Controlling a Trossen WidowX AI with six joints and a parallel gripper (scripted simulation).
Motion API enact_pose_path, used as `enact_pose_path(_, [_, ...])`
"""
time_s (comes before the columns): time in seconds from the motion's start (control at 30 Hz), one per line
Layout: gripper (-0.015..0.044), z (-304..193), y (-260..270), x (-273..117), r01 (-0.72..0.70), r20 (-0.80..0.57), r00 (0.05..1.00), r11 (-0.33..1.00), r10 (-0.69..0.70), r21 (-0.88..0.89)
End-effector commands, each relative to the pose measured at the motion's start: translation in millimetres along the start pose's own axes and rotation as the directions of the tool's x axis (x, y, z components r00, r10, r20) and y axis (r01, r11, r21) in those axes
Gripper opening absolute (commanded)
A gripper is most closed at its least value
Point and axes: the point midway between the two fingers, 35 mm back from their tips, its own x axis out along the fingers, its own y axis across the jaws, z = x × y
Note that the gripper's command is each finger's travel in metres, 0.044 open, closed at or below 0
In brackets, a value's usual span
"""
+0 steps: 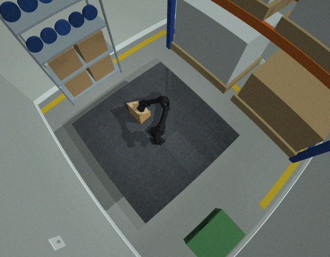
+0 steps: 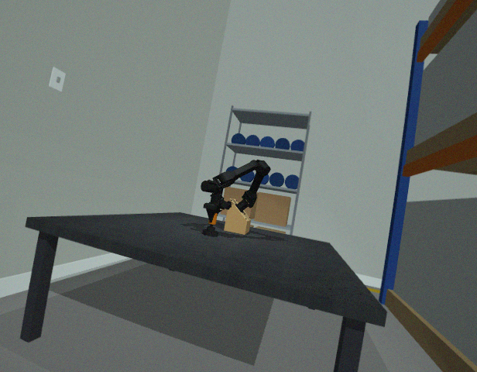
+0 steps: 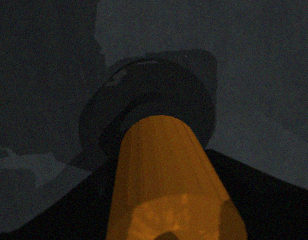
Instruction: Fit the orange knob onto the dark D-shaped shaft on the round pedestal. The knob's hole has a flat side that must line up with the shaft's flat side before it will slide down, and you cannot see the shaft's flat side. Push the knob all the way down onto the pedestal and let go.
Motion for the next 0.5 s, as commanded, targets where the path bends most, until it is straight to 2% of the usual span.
enact_pose_path(0.0, [0.0000, 0.2, -0.4, 0.2, 0.002, 0.002, 1.000, 1.000, -0.002, -0.006])
enact_pose_path(0.47, [0.0000, 0.2, -0.1, -2.1, 0.002, 0.002, 1.000, 1.000, -0.002, -0.006])
